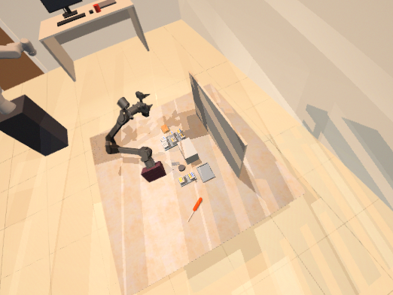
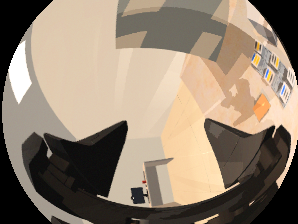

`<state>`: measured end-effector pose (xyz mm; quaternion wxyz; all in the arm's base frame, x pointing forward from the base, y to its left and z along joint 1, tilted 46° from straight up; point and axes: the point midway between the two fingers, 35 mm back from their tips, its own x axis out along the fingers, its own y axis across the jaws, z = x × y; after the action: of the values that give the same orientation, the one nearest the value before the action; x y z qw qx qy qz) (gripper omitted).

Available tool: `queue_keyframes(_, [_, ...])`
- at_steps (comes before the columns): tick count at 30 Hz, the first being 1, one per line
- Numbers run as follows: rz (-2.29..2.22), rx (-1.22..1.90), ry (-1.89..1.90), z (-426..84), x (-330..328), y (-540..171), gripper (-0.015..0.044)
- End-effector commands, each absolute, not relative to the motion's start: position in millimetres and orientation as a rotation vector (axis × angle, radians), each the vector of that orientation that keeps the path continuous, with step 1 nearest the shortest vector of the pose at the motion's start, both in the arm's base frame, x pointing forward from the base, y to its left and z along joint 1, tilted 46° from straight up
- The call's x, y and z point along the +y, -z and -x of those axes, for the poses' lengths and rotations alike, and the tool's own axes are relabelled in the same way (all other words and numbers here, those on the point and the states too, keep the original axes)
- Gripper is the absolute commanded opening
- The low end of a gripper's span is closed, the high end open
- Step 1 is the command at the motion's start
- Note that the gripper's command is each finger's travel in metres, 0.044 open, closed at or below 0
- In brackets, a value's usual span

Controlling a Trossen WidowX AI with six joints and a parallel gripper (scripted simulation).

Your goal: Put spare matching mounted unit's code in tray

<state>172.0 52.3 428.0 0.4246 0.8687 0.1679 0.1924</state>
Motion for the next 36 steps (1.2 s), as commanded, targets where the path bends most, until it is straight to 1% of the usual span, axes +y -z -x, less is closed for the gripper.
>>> queue_keyframes(1, [-2.173,0.42,-0.481,-172,52,-428,0.0426])
queue_keyframes(2, [-2.173,0.42,-0.481,-172,52,-428,0.044])
queue_keyframes(7, [-2.17,0.419,-0.477,-173,52,-428,0.044])
queue_keyframes(9, [-2.143,0.411,-0.448,-181,48,-426,0.044])
queue_keyframes(16, [-1.867,0.415,-0.193,-253,9,-397,0.044])
queue_keyframes(19, [-1.767,0.448,-0.141,-271,-1,-385,0.044])
queue_keyframes(26, [-1.424,0.655,-0.009,-327,-35,-327,0.044])
queue_keyframes(36, [-1.105,0.942,-0.022,-362,-63,-257,0.044])
